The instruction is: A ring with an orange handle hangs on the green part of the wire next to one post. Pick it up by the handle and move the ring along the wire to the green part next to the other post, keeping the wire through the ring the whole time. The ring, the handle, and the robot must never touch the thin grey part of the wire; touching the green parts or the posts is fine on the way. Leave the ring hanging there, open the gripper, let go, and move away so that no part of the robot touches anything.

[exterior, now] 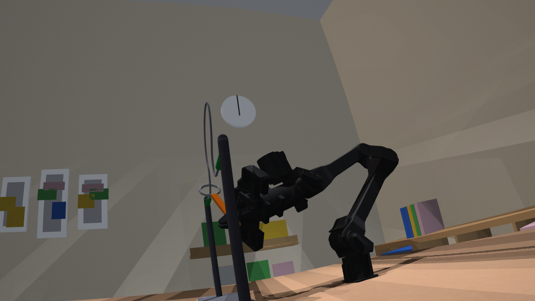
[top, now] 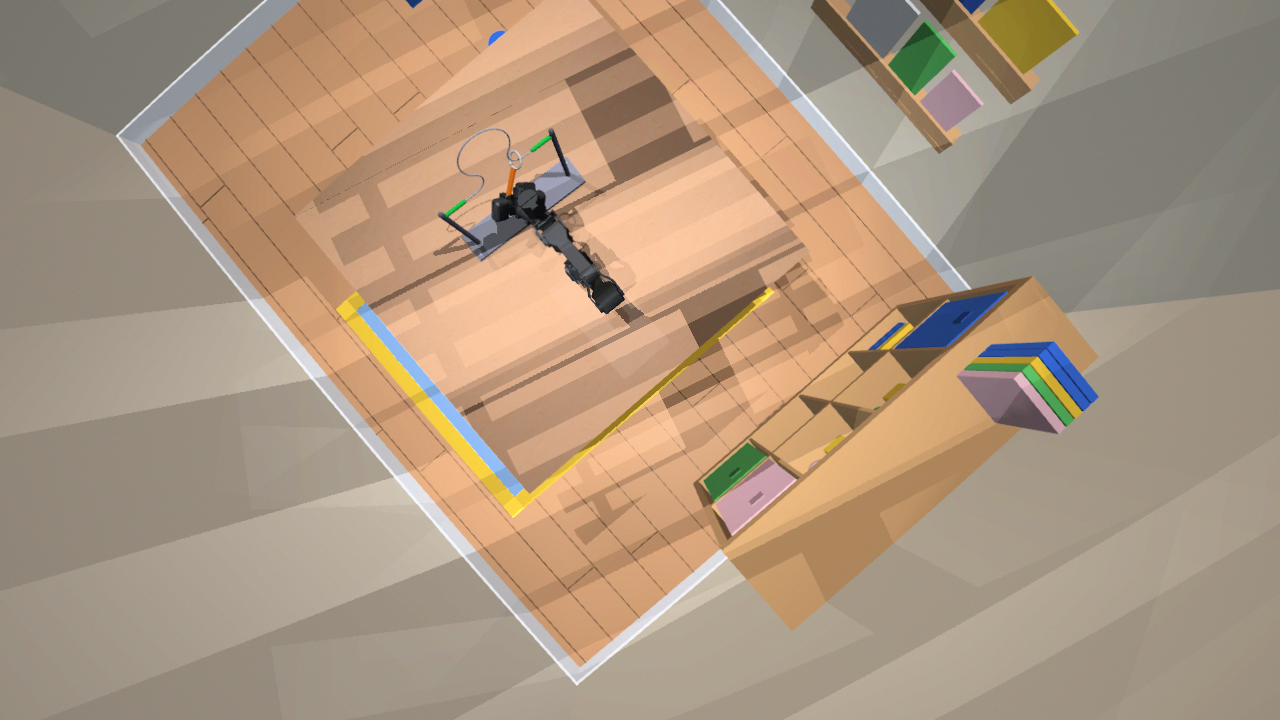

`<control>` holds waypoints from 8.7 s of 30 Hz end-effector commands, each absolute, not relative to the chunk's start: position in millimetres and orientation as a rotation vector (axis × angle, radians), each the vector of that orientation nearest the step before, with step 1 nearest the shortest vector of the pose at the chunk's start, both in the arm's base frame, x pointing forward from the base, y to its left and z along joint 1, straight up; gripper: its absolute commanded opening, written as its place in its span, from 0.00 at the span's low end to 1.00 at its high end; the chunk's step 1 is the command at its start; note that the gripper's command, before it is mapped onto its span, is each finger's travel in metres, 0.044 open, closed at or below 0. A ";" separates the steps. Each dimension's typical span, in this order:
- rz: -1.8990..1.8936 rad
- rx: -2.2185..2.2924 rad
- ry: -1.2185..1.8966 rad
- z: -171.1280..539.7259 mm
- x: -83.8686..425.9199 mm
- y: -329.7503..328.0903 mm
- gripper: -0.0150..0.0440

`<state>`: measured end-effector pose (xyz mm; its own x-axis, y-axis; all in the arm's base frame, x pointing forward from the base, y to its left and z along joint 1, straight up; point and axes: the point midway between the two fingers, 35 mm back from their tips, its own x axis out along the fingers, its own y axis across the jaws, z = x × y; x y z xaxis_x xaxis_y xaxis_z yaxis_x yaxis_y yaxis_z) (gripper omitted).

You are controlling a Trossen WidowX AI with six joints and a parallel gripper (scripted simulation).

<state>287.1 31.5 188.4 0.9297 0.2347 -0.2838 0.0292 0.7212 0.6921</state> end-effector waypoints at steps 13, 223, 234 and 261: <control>0.351 1.118 0.564 245.9 257.5 56.7 0.00; -0.145 0.105 0.595 344.0 261.1 13.3 0.00; -0.189 -0.034 0.589 343.5 260.8 8.1 0.00; -0.293 -0.370 0.561 345.6 259.9 -4.6 0.00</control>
